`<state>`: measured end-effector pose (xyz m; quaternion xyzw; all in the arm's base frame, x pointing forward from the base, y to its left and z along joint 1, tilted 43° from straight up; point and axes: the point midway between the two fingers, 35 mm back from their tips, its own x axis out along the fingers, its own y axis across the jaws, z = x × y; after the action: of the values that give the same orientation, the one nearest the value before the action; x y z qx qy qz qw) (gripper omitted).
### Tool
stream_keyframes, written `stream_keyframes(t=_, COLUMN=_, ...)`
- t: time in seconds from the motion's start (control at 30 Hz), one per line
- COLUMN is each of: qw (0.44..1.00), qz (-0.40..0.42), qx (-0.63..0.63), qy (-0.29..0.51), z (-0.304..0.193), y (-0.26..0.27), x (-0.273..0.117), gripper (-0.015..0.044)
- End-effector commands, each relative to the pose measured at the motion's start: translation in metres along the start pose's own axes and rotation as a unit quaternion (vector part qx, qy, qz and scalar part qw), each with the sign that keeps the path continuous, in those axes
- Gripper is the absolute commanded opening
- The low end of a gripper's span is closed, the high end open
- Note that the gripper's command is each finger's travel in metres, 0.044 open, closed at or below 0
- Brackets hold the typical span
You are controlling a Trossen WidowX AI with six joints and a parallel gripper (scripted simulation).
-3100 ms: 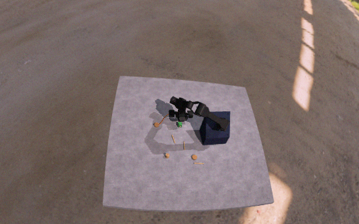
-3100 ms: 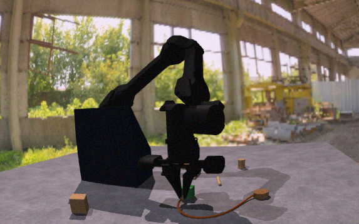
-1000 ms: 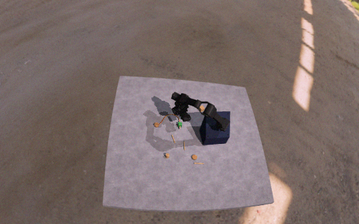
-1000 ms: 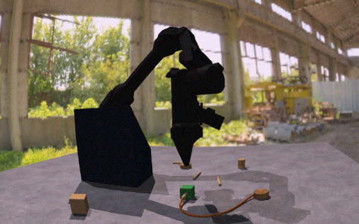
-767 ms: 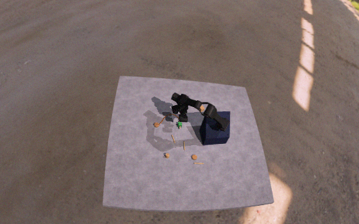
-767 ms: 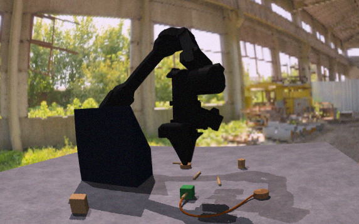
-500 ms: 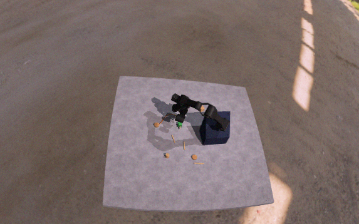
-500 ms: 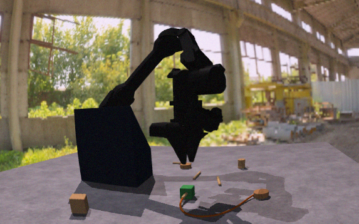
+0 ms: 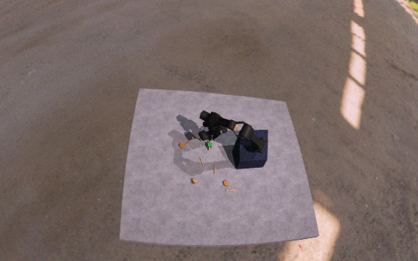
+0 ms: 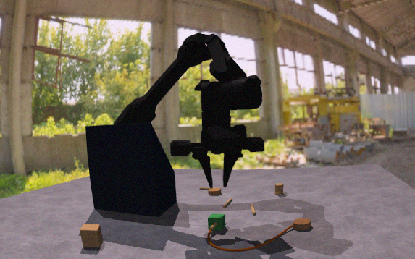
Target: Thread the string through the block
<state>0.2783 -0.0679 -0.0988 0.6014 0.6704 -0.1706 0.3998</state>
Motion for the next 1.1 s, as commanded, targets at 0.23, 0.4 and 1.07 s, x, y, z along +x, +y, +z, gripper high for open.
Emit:
stream_keyframes(t=0.23, qw=0.970, qz=0.005, qx=0.242, qy=0.006, z=-0.011, y=0.005, x=0.001, gripper=0.0123)
stream_keyframes(t=0.4, qw=0.970, qz=0.005, qx=0.242, qy=0.006, z=-0.011, y=0.005, x=0.001, gripper=0.0123)
stream_keyframes(t=1.07, qw=0.970, qz=0.005, qx=0.242, qy=0.005, z=-0.010, y=0.007, x=0.027, gripper=0.0123)
